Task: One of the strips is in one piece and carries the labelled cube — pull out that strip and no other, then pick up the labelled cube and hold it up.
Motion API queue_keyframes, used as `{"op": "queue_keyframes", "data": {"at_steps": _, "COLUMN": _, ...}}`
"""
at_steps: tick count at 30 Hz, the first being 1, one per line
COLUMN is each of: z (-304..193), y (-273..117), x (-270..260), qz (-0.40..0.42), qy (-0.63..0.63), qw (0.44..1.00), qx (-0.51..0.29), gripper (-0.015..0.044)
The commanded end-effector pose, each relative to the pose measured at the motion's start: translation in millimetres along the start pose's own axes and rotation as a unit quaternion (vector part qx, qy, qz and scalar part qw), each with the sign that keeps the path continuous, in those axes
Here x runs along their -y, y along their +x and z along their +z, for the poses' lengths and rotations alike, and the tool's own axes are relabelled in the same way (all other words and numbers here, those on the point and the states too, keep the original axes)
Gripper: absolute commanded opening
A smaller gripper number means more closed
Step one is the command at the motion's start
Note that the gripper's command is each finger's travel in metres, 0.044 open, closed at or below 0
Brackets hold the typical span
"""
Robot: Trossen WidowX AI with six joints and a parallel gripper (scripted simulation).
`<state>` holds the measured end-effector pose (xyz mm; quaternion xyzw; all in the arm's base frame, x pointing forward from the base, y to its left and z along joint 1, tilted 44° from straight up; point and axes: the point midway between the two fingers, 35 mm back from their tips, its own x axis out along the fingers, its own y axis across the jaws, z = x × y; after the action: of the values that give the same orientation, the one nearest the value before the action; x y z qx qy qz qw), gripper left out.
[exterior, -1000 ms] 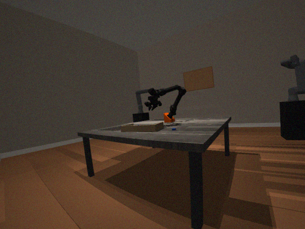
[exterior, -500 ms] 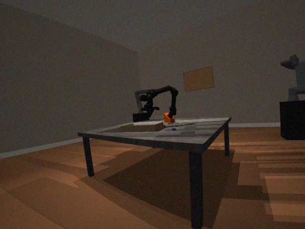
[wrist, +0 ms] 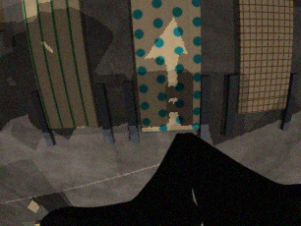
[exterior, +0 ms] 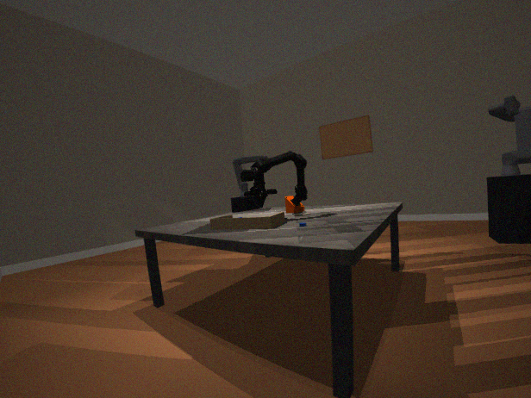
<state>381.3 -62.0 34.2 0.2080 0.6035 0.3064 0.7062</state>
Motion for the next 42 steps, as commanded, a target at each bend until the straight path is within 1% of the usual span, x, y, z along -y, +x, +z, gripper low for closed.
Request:
{"op": "queue_keyframes", "data": {"at_steps": 1, "z": -0.3, "y": 9.4, "x": 1.7, "qz": 0.0, "qy": 0.002, "qw": 1.0, "qx": -0.005, "gripper": 0.0}}
{"op": "queue_keyframes", "data": {"at_steps": 35, "z": -1.9, "y": 65.0, "x": -2.2, "qz": 0.002, "qy": 0.002, "qw": 1.0, "qx": -0.004, "gripper": 0.0}}
{"op": "queue_keyframes", "data": {"at_steps": 42, "z": -2.2, "y": 67.4, "x": -2.7, "qz": 0.002, "qy": 0.002, "qw": 1.0, "qx": -0.004, "gripper": 0.0}}
